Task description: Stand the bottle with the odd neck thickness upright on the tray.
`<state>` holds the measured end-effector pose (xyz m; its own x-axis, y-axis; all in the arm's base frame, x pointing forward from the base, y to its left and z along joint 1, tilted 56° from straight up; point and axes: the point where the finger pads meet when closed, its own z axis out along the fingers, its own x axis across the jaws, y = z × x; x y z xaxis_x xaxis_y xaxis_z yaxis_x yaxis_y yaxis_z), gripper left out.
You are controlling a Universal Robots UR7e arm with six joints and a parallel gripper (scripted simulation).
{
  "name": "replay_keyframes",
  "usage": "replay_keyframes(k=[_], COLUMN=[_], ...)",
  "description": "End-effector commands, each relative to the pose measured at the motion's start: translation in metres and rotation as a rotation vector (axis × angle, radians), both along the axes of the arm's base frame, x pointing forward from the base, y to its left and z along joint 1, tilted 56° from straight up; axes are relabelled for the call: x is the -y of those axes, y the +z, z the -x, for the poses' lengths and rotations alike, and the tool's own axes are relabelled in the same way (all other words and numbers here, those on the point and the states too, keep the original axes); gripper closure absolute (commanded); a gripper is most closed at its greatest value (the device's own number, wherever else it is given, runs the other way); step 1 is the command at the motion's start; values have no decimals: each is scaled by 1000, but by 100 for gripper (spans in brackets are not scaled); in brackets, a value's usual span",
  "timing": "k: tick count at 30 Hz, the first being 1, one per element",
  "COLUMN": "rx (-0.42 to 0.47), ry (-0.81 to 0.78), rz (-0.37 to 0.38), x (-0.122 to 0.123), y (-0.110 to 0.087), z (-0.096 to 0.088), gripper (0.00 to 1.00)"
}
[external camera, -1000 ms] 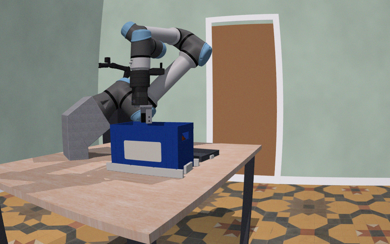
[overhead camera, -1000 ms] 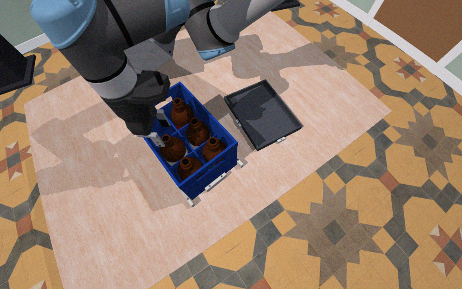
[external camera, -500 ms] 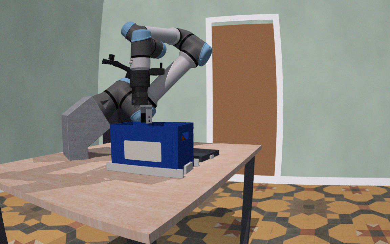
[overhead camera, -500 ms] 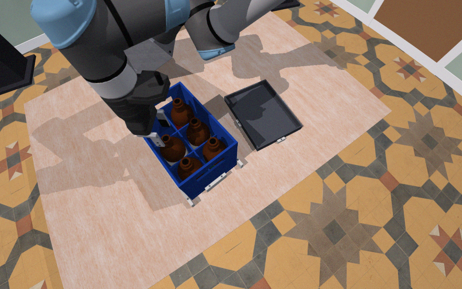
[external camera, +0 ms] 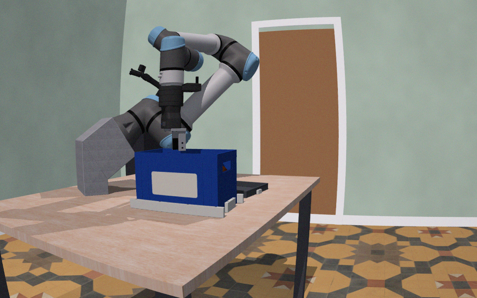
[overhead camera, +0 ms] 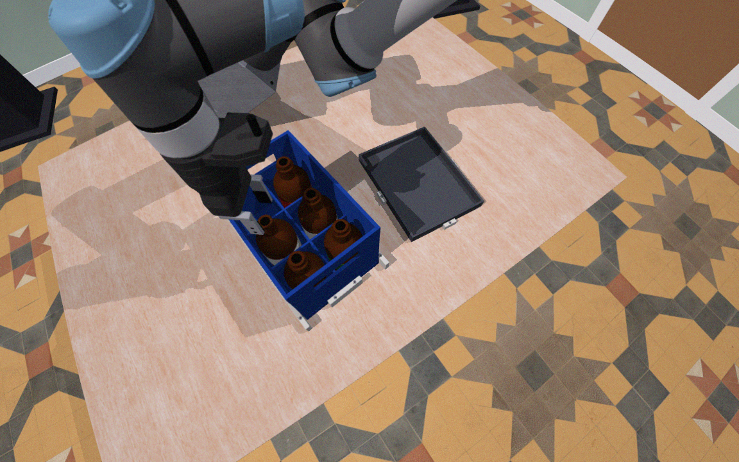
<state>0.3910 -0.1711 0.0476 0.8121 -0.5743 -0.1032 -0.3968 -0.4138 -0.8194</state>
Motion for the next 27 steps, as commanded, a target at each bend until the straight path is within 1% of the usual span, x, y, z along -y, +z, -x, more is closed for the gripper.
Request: replay_keyframes(k=[1, 17, 27], rx=[0, 0, 0], ry=[-1, -1, -1], rz=[1, 1, 1], x=[0, -4, -12], y=[0, -4, -10], z=[0, -3, -7], gripper=[0, 0, 0])
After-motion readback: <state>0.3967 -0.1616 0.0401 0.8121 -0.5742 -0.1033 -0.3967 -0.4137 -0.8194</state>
